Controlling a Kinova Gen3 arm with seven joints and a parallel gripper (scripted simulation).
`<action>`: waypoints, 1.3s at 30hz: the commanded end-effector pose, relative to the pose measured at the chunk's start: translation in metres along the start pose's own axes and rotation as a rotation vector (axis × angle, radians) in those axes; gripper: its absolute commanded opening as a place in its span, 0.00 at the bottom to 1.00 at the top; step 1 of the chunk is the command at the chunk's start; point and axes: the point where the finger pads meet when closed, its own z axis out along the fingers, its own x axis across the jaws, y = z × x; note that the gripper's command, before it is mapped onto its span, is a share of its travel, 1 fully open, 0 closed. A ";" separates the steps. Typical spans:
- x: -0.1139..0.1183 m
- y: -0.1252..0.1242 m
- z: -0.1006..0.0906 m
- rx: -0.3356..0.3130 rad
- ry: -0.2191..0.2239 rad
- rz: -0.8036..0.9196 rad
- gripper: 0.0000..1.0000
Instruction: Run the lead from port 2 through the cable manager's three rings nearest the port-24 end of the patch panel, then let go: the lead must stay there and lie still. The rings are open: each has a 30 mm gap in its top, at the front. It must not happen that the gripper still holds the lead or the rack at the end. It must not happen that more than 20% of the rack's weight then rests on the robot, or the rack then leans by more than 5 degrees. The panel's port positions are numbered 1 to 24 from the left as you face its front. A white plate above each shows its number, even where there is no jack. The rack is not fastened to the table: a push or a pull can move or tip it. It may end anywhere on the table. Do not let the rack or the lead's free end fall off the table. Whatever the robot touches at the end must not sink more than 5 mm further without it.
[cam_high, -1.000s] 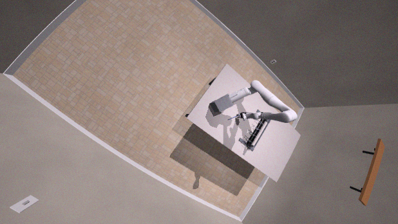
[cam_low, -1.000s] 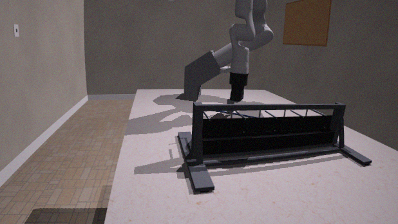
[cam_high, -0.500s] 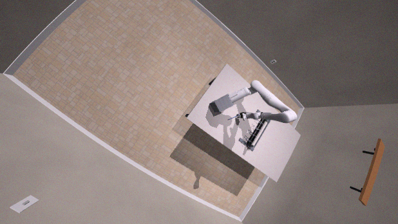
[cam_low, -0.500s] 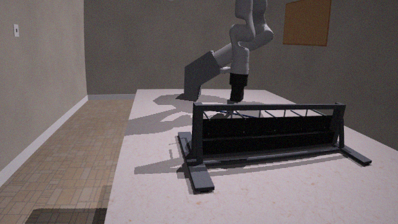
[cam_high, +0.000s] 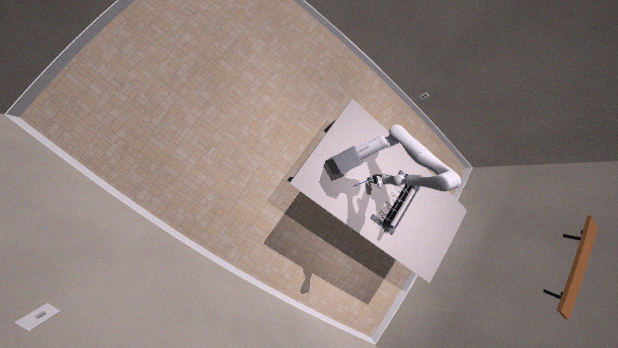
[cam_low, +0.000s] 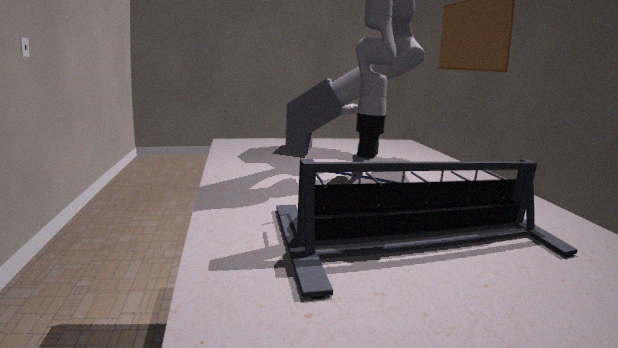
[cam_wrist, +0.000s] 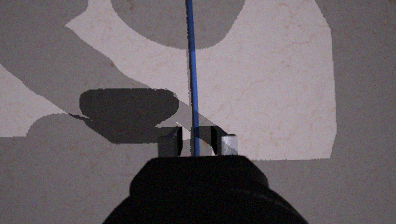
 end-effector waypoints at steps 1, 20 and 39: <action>0.000 0.000 0.000 0.000 -0.001 0.000 0.67; 0.000 0.000 0.000 0.000 -0.001 0.000 0.67; 0.000 0.000 0.000 0.000 -0.001 0.000 0.00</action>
